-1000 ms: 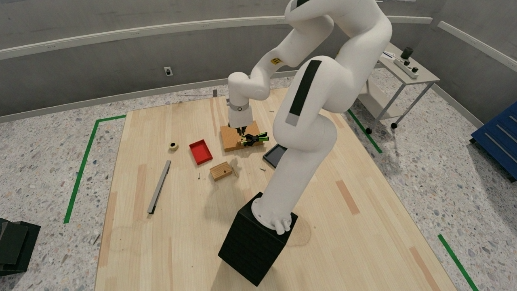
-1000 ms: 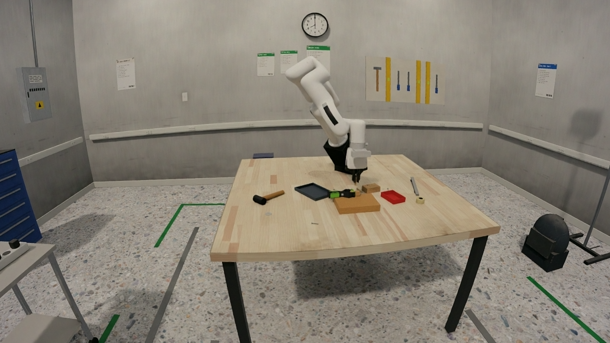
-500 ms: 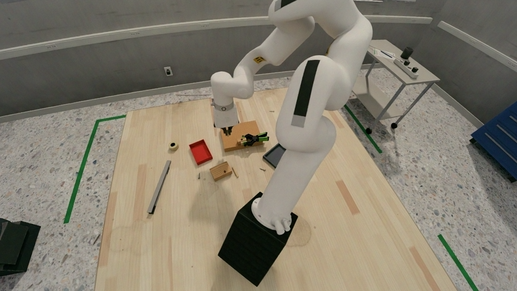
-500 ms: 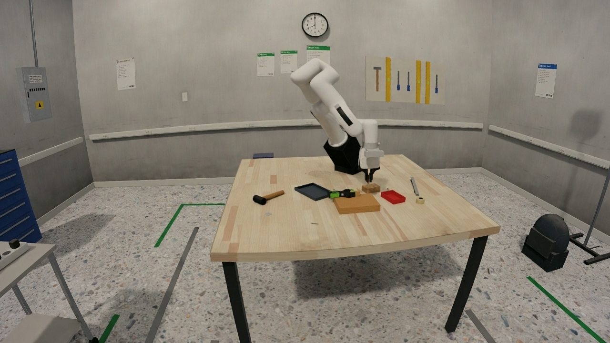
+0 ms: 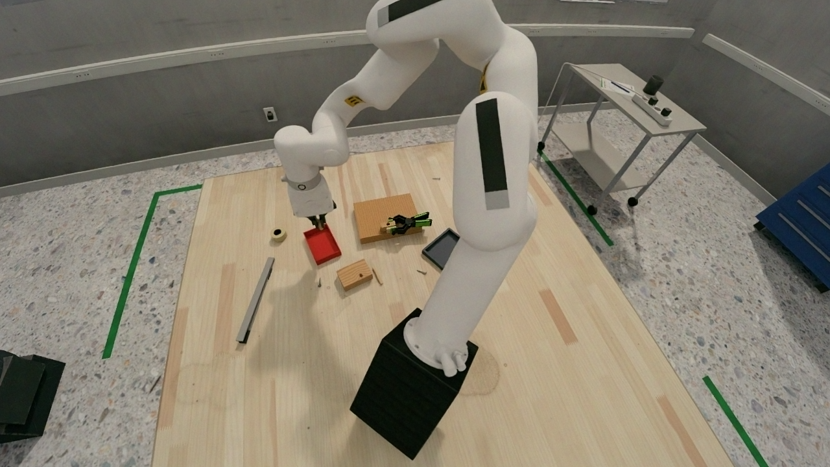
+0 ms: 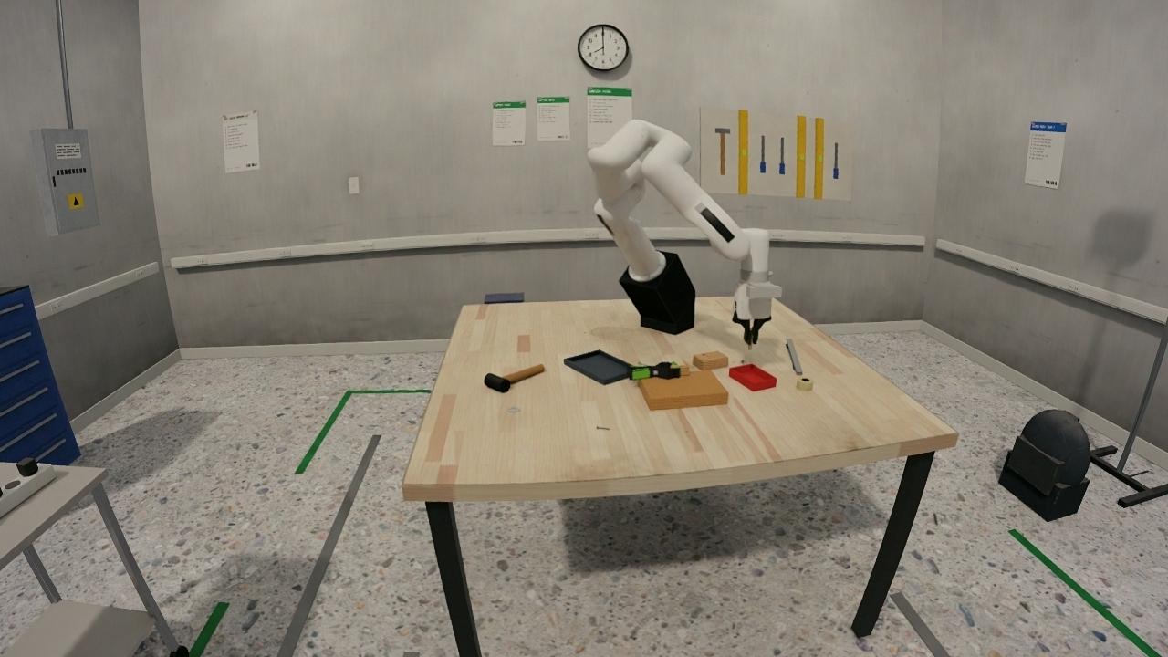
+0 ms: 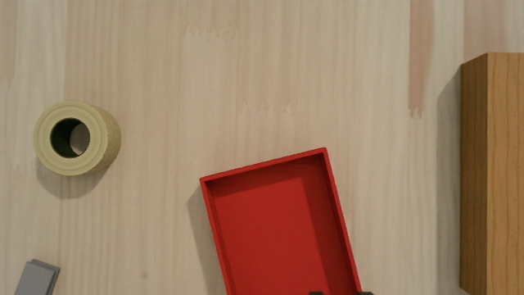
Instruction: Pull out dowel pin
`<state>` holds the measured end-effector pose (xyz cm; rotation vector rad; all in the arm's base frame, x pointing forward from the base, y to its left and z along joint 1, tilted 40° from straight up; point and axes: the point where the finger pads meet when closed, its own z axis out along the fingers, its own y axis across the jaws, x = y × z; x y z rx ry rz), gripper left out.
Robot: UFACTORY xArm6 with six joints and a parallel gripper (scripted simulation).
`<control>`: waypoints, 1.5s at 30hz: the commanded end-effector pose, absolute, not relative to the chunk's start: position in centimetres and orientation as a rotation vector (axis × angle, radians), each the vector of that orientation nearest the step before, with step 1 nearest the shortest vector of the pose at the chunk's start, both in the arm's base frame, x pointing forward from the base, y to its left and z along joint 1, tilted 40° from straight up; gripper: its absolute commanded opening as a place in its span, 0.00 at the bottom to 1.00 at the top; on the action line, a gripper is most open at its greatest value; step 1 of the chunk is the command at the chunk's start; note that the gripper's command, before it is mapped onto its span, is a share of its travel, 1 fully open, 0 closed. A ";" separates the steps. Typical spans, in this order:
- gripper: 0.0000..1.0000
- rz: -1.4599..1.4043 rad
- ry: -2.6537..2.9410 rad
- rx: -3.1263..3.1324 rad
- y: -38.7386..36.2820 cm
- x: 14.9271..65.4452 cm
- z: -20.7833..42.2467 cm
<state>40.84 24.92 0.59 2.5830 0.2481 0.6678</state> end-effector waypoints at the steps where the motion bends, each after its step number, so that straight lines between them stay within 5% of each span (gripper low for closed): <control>1: 0.00 0.667 0.236 2.571 26.3 41.4 -0.2; 45: 0.00 0.667 0.236 2.571 25.5 42.4 -1.7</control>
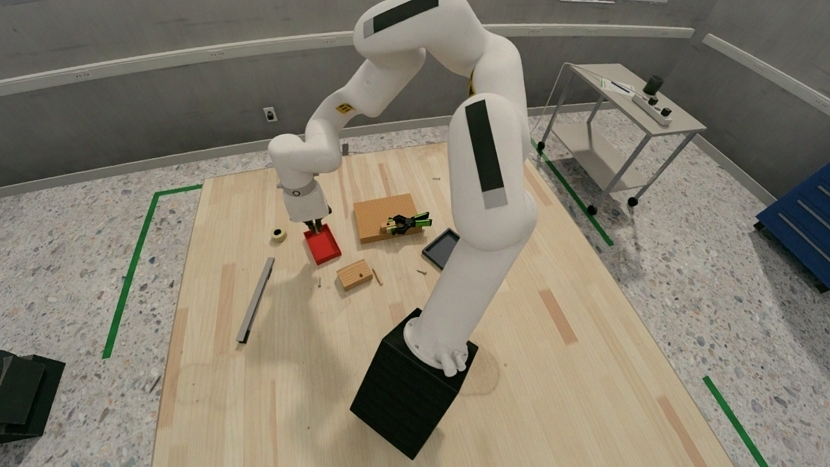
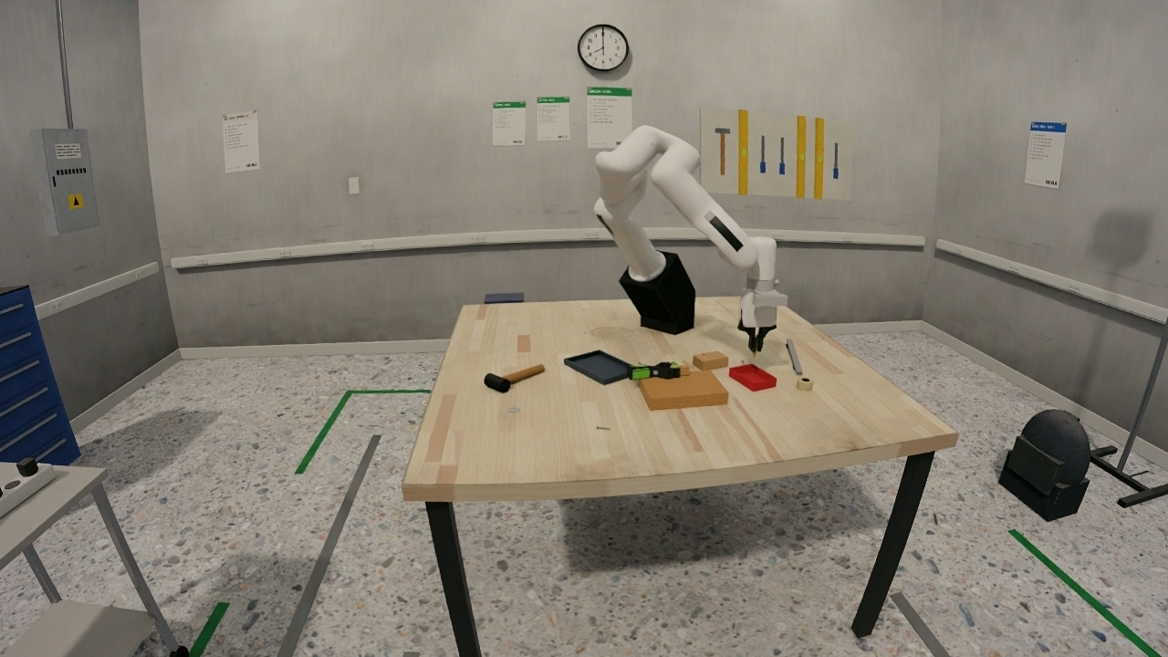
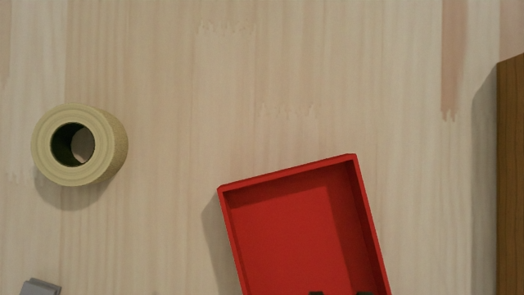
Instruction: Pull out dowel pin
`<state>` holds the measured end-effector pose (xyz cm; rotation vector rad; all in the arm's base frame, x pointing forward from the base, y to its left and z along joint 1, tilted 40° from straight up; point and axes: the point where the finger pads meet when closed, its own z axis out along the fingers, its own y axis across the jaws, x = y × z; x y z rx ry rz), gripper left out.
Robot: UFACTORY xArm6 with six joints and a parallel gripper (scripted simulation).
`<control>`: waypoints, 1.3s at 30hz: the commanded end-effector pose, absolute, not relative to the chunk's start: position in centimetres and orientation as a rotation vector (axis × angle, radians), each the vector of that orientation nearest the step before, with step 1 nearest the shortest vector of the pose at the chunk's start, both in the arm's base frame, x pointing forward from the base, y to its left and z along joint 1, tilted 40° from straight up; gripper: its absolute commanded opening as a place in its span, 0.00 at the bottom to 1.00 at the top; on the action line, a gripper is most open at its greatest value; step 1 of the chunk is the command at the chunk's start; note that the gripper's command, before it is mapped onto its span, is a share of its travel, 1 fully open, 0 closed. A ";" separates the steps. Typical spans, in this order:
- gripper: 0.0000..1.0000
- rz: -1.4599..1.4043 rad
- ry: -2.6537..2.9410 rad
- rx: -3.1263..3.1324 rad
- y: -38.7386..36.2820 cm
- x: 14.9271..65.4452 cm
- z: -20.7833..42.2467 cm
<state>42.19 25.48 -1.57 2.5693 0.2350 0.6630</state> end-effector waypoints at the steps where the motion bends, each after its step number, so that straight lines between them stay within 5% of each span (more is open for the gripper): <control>1: 0.00 0.667 0.236 2.571 25.5 42.4 -1.8; 39: 0.00 0.667 0.236 2.571 23.9 44.5 -4.9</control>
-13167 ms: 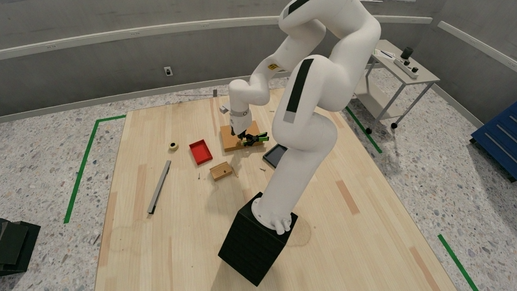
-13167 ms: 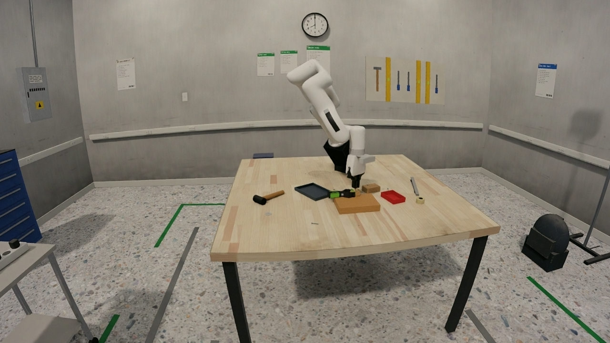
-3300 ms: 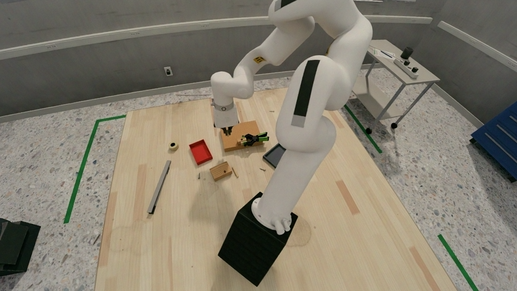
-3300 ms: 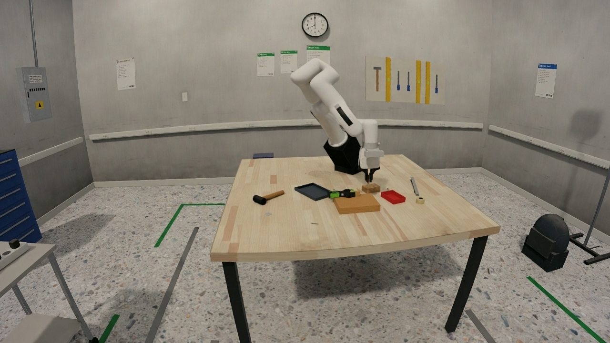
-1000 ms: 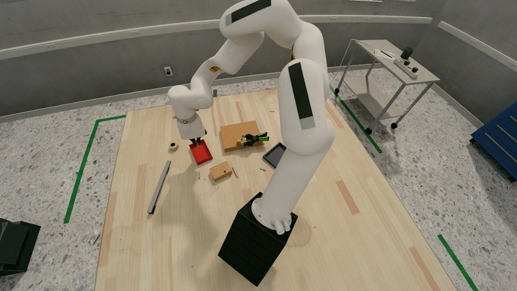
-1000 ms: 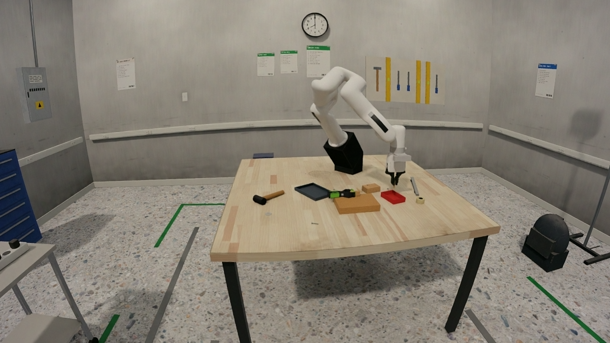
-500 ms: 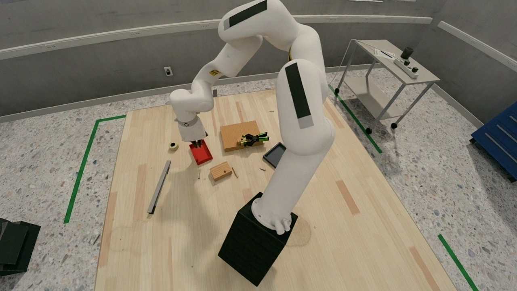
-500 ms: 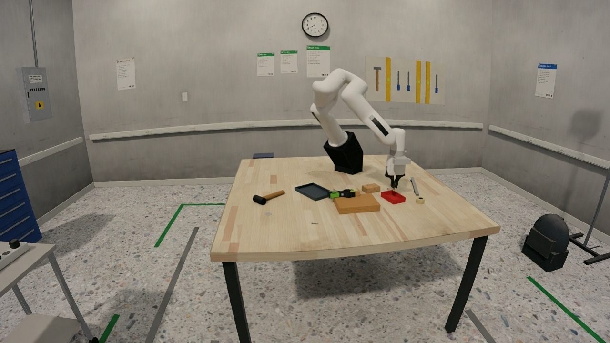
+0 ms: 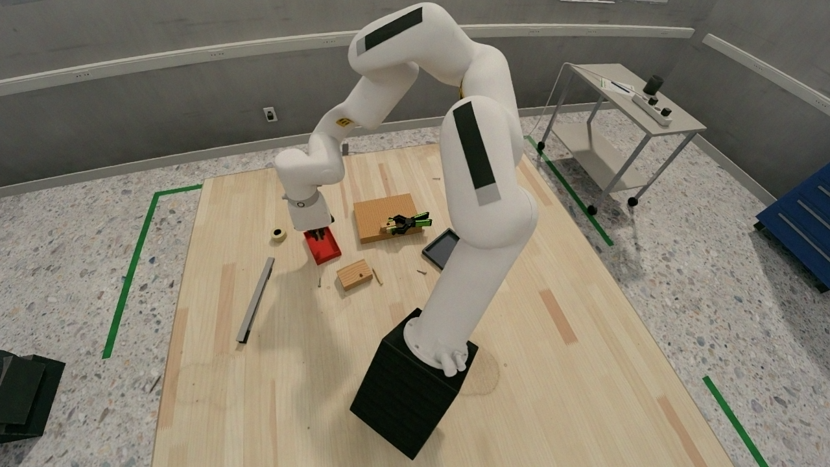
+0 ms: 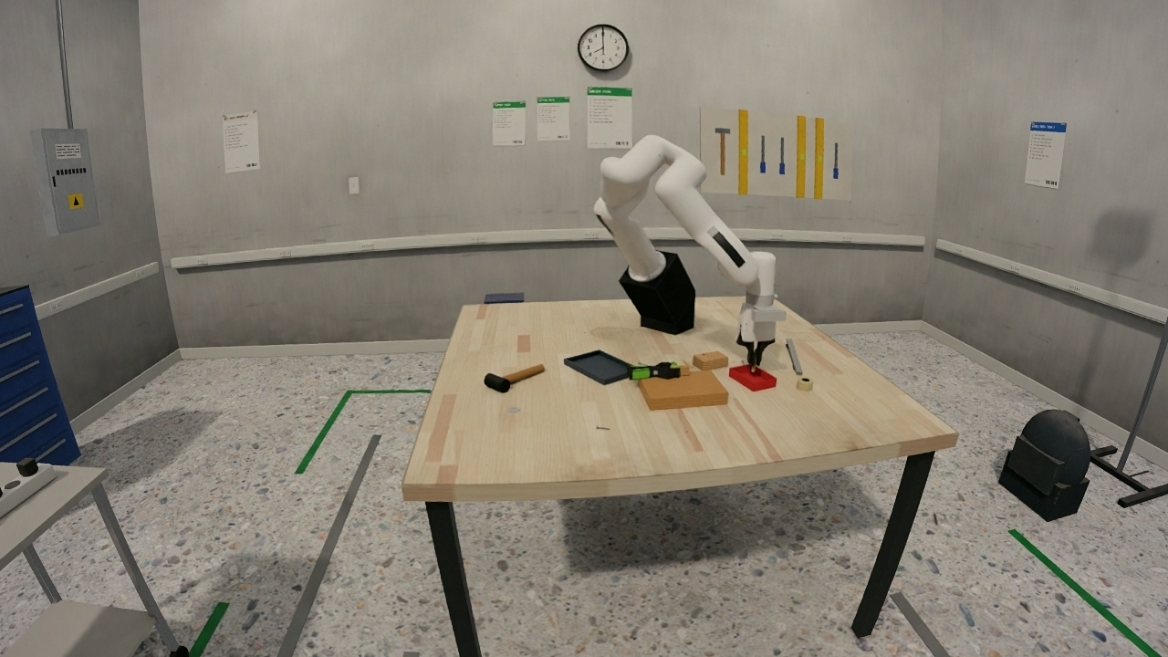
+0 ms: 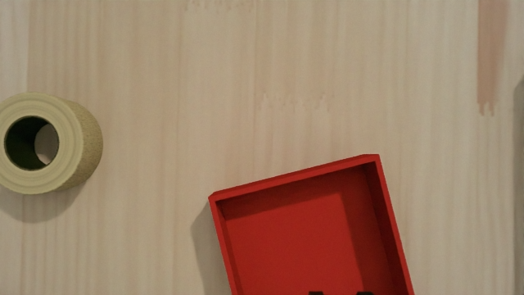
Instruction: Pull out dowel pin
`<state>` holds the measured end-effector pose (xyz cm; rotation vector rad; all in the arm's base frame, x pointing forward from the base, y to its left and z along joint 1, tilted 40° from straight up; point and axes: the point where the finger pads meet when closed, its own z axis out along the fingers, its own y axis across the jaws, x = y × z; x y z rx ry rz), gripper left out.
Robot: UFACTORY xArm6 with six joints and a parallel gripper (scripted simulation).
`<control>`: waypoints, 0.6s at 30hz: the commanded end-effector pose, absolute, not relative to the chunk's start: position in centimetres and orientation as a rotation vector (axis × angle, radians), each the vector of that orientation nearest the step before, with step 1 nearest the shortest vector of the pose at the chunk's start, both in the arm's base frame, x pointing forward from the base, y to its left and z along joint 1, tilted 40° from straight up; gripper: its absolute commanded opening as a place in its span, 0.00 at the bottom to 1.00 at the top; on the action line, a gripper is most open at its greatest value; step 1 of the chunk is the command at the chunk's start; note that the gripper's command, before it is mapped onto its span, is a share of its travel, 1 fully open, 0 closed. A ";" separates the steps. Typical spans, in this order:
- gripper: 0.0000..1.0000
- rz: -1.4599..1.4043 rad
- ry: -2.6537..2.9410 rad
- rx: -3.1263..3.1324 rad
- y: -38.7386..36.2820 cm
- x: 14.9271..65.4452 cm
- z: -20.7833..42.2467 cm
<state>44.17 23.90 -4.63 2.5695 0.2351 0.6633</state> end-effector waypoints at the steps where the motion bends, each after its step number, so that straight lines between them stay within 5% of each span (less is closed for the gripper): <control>1: 0.00 0.667 0.236 2.571 23.8 44.5 -5.0; 18: 0.00 0.667 0.236 2.571 23.3 45.2 -6.0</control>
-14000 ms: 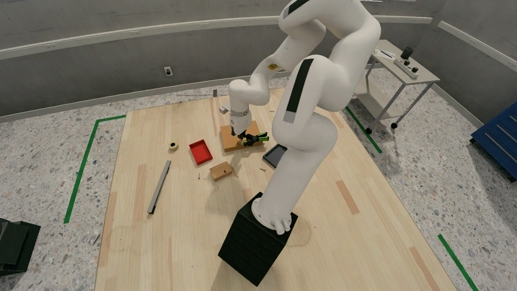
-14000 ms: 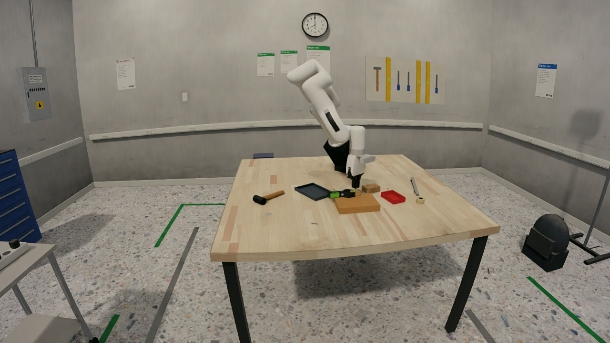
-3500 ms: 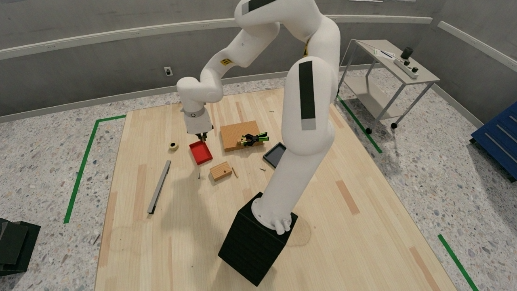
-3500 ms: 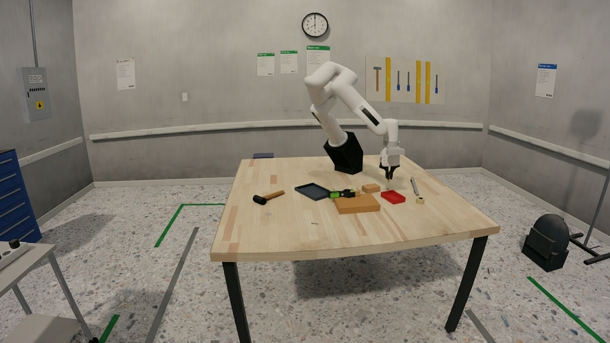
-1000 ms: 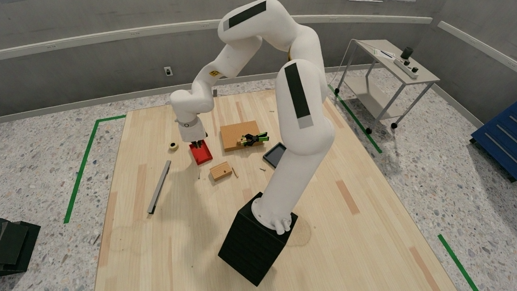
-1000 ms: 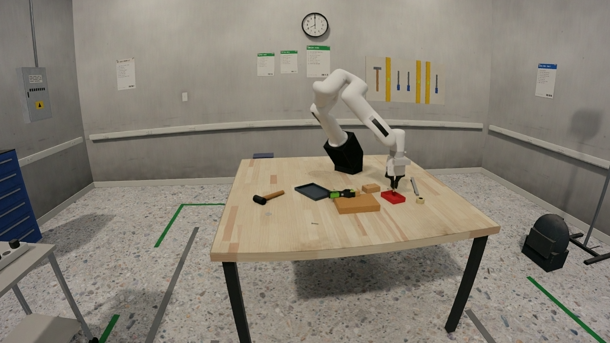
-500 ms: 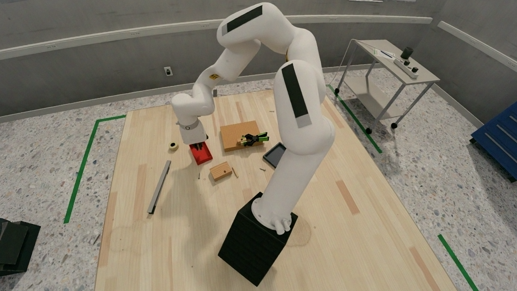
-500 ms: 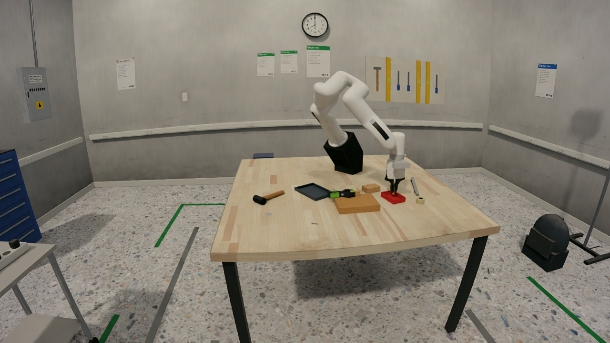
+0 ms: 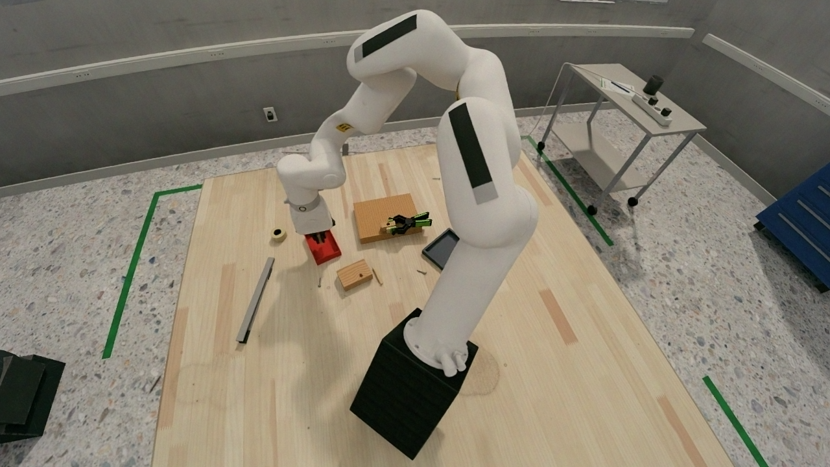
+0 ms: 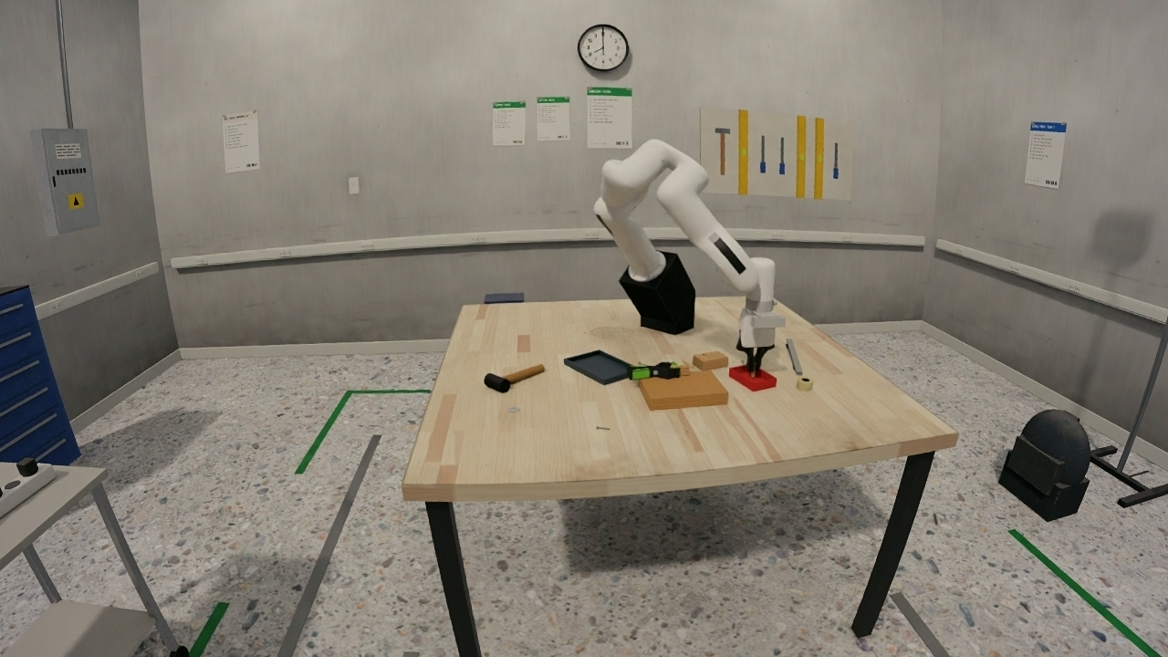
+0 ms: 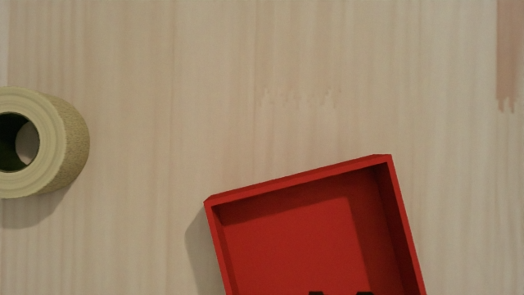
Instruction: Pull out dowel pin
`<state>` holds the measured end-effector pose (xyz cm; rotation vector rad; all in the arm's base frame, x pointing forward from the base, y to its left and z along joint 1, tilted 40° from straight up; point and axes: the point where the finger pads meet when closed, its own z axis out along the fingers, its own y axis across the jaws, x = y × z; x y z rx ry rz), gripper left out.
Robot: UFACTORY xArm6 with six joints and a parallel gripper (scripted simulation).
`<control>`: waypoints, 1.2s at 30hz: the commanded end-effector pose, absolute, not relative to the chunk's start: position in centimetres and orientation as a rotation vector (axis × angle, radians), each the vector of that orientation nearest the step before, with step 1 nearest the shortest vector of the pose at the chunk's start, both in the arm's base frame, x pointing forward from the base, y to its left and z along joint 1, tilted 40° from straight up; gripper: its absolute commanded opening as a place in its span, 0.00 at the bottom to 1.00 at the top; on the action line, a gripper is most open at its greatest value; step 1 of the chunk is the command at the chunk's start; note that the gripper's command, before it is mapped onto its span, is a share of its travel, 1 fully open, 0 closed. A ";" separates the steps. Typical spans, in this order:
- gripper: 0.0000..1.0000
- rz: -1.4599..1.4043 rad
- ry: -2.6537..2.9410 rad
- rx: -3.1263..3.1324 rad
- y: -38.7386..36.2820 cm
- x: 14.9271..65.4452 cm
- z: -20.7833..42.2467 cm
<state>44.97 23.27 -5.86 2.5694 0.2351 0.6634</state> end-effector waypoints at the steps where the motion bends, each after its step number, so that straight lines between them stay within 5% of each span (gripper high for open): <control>1: 0.00 0.667 0.236 2.571 23.2 45.2 -6.1; 36: 0.00 0.667 0.236 2.571 22.9 45.6 -6.7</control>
